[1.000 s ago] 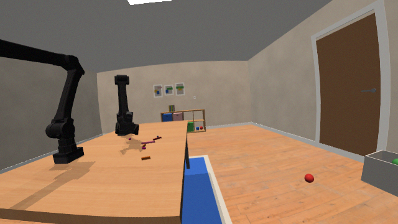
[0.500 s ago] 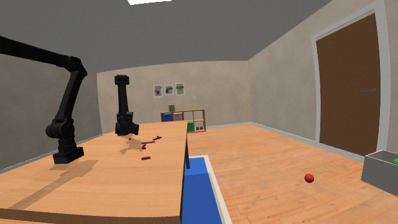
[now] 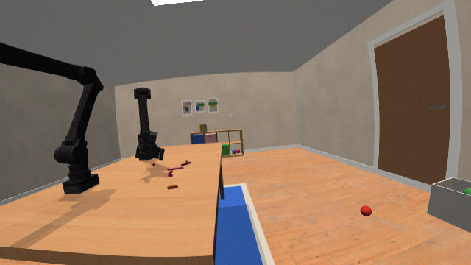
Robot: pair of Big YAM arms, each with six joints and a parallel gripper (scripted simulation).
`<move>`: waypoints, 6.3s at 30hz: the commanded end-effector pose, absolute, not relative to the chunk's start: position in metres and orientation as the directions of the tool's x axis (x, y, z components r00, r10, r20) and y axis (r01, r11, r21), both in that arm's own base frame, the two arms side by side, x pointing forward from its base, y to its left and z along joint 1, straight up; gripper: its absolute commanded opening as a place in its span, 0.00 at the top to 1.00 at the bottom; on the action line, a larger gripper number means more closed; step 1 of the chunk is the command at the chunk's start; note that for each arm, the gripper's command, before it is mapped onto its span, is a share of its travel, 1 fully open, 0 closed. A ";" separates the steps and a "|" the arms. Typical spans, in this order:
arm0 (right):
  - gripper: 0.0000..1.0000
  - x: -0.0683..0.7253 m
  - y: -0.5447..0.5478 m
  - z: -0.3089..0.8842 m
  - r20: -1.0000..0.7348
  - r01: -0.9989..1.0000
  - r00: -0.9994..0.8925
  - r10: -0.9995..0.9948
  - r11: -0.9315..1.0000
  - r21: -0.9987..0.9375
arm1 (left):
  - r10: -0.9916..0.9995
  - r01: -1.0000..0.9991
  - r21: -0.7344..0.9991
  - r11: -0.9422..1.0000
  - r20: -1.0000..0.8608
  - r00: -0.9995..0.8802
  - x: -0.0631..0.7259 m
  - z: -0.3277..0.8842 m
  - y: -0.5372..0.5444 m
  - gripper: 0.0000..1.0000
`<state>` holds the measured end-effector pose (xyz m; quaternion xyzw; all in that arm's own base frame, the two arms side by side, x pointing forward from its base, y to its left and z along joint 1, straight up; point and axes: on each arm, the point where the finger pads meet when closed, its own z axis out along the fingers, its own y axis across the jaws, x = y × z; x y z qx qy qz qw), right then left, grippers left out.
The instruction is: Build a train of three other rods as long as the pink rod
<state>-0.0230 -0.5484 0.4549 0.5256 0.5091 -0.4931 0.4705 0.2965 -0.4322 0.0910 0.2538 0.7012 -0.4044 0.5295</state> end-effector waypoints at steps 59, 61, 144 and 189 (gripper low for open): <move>0.00 -0.027 -0.544 0.501 -1.000 0.999 0.000 0.000 -0.048 0.000 | -0.716 -0.712 -0.089 0.696 -0.026 -0.697 0.327 0.079 -0.412 0.00; 0.00 -0.027 -0.544 0.501 -1.000 0.999 0.000 0.000 -0.048 0.000 | -0.736 -0.734 -0.055 0.677 -0.007 -0.677 0.327 0.078 -0.411 0.00; 0.00 -0.027 -0.544 0.501 -1.000 0.999 0.000 0.000 -0.048 0.000 | -0.741 -0.740 -0.059 0.670 0.009 -0.672 0.322 0.090 -0.414 0.00; 0.00 -0.027 -0.544 0.501 -1.000 0.999 0.000 0.000 -0.048 0.000 | -0.043 -0.042 -0.025 0.999 -0.032 -0.999 0.392 0.076 -0.237 0.00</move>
